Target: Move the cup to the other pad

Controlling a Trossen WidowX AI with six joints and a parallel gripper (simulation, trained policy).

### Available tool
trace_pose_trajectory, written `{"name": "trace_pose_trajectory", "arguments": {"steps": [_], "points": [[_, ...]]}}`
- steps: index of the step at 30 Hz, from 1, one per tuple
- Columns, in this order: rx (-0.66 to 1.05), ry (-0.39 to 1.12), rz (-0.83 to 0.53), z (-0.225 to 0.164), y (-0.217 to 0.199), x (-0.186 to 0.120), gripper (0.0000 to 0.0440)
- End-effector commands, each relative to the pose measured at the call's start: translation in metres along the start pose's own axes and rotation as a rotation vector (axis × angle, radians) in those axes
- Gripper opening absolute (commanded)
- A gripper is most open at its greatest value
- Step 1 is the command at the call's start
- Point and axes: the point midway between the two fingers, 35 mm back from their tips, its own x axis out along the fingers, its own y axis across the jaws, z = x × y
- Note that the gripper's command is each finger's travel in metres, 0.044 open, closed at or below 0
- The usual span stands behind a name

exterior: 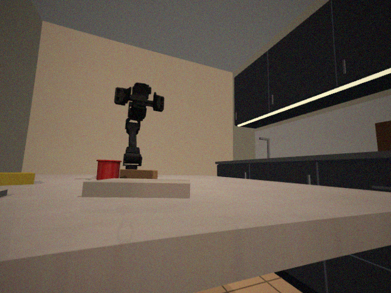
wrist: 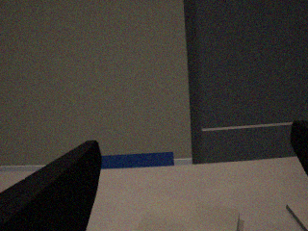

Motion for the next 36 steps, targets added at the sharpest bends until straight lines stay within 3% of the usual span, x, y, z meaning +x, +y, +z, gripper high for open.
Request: {"name": "trace_pose_trajectory", "arguments": {"steps": [1,14,16,23,36], "points": [[0.003,0.006,-0.003,-0.001,0.000,0.000,0.0374],[0.054,0.155,-0.013,-0.018,0.006,0.009,0.0042],[0.062,0.185,-0.007,-0.022,0.009,0.011,0.0041],[0.097,0.281,0.013,-0.030,0.018,0.019,0.0105],[0.158,0.479,0.019,-0.047,0.033,0.029,0.0100]]}}
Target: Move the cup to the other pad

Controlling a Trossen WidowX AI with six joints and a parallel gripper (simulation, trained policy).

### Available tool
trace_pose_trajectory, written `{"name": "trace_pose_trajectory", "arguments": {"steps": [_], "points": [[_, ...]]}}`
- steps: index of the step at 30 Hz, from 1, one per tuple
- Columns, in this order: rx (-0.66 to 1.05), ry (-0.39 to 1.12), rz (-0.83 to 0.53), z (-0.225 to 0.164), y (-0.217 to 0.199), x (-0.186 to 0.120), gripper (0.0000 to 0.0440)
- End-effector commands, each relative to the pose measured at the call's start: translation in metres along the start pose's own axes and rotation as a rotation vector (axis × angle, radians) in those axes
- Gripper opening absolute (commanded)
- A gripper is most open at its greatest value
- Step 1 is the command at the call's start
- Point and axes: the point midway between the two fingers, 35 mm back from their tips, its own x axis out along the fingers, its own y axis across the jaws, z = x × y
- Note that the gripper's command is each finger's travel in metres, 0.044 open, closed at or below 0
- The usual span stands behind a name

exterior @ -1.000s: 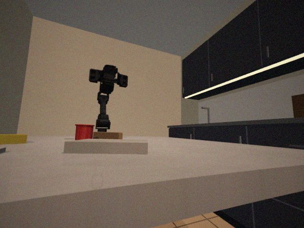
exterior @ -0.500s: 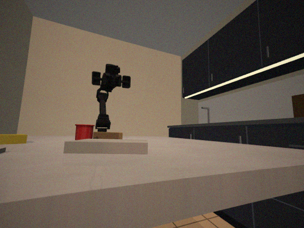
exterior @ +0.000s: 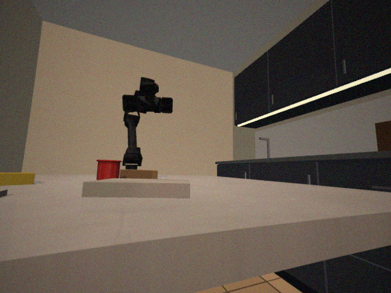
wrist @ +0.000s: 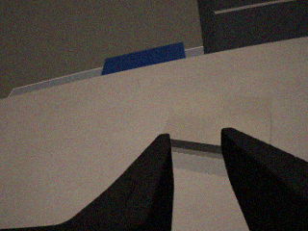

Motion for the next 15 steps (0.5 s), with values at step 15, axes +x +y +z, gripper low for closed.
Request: {"name": "trace_pose_trajectory", "arguments": {"steps": [15], "points": [[0.060,0.272,-0.039,-0.019,0.009,0.017,0.0086]]}}
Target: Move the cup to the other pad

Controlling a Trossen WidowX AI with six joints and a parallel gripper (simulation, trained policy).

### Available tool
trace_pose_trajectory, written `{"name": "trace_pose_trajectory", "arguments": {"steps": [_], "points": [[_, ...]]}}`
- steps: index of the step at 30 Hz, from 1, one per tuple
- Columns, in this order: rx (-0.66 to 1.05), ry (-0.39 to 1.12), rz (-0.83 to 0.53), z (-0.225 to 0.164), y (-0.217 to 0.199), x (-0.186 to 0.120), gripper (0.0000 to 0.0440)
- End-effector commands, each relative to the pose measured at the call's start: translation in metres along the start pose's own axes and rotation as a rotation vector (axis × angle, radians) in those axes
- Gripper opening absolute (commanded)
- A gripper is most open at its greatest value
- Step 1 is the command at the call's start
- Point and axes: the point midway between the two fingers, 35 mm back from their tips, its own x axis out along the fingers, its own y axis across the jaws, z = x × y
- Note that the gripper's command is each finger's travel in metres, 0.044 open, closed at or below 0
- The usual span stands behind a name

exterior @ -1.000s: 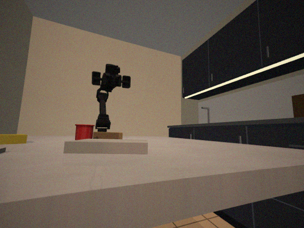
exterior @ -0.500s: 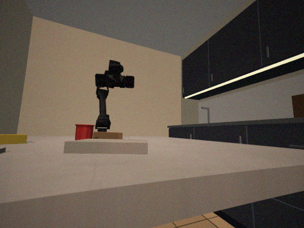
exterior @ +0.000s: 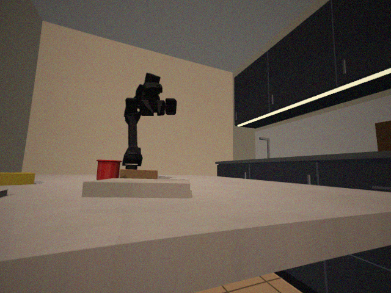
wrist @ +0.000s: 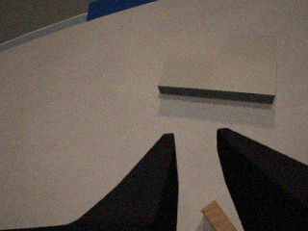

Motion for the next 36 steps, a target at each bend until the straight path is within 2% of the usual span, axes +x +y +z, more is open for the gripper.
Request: {"name": "trace_pose_trajectory", "arguments": {"steps": [1,27,36], "points": [[0.010,0.047,-0.016,-0.002,0.000,0.003,0.0086],[-0.031,0.463,-0.137,-0.038,-0.013,0.023,0.0120],[-0.072,0.604,-0.174,-0.050,-0.026,0.025,0.0116]]}}
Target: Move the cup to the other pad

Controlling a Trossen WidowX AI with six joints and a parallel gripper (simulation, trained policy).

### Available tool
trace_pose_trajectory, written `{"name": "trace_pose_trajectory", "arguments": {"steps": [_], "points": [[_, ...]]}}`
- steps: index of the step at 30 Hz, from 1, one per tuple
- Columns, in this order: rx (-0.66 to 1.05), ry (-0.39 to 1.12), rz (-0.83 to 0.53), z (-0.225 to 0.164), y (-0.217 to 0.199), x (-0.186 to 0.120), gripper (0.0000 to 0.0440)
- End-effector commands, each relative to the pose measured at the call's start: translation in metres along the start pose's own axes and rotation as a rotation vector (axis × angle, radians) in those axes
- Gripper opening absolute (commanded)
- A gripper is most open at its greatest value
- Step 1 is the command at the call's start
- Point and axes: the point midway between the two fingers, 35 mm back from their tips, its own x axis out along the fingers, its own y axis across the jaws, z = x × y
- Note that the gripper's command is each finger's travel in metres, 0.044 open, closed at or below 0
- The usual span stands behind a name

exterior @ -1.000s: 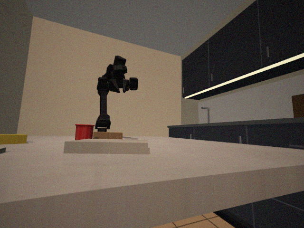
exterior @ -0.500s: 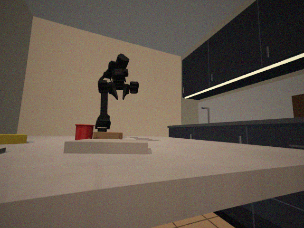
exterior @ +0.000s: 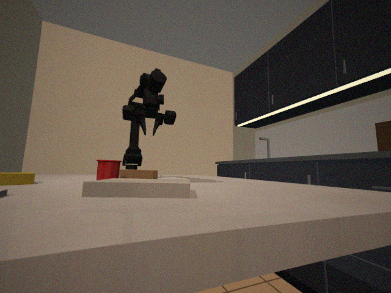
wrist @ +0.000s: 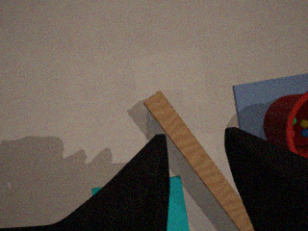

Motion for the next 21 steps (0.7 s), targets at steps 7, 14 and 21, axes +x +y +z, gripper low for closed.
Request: {"name": "trace_pose_trajectory", "arguments": {"steps": [7,14,21], "points": [[-0.054,0.136,-0.047,-0.008,-0.017,0.010,0.0110],[-0.093,0.234,-0.069,-0.017,-0.032,0.019,0.0113],[-0.125,0.313,-0.085,-0.024,-0.048,0.031,0.0118]]}}
